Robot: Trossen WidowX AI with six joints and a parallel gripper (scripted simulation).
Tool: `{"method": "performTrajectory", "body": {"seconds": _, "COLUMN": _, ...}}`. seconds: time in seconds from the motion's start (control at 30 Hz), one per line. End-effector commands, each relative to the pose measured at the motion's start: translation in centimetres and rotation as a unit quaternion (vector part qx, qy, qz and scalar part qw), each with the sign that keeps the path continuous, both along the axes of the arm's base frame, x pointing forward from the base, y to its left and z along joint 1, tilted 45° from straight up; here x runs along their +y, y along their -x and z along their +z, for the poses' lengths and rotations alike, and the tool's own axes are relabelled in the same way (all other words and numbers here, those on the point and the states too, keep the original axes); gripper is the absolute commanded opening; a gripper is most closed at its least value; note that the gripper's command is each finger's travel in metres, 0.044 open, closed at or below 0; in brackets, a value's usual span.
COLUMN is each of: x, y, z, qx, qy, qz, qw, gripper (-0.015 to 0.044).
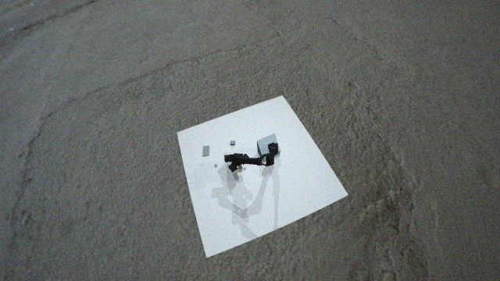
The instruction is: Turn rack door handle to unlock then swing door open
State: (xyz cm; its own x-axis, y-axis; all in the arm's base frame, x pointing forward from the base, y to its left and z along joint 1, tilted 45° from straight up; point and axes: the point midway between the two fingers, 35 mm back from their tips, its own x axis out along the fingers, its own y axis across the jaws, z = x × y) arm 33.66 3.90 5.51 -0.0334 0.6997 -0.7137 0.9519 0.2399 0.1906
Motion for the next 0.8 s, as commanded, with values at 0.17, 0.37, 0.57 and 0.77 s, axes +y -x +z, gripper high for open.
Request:
{"method": "performTrajectory", "body": {"seconds": 0.17, "x": 0.04, "y": -0.15, "z": 0.01, "qx": 0.129, "qy": 0.006, "qz": -0.135, "qw": 0.982, "gripper": 0.0281}}
{"method": "performTrajectory", "body": {"seconds": 0.37, "x": 0.04, "y": -0.15, "z": 0.01, "qx": 0.132, "qy": 0.006, "qz": -0.138, "qw": 0.982, "gripper": 0.0275}}
{"method": "performTrajectory", "body": {"seconds": 0.57, "x": 0.04, "y": -0.15, "z": 0.01, "qx": 0.132, "qy": 0.006, "qz": -0.138, "qw": 0.982, "gripper": 0.0235}}
{"method": "performTrajectory", "body": {"seconds": 0.77, "x": 0.04, "y": -0.15, "z": 0.01, "qx": 0.132, "qy": 0.006, "qz": -0.138, "qw": 0.982, "gripper": 0.0195}}
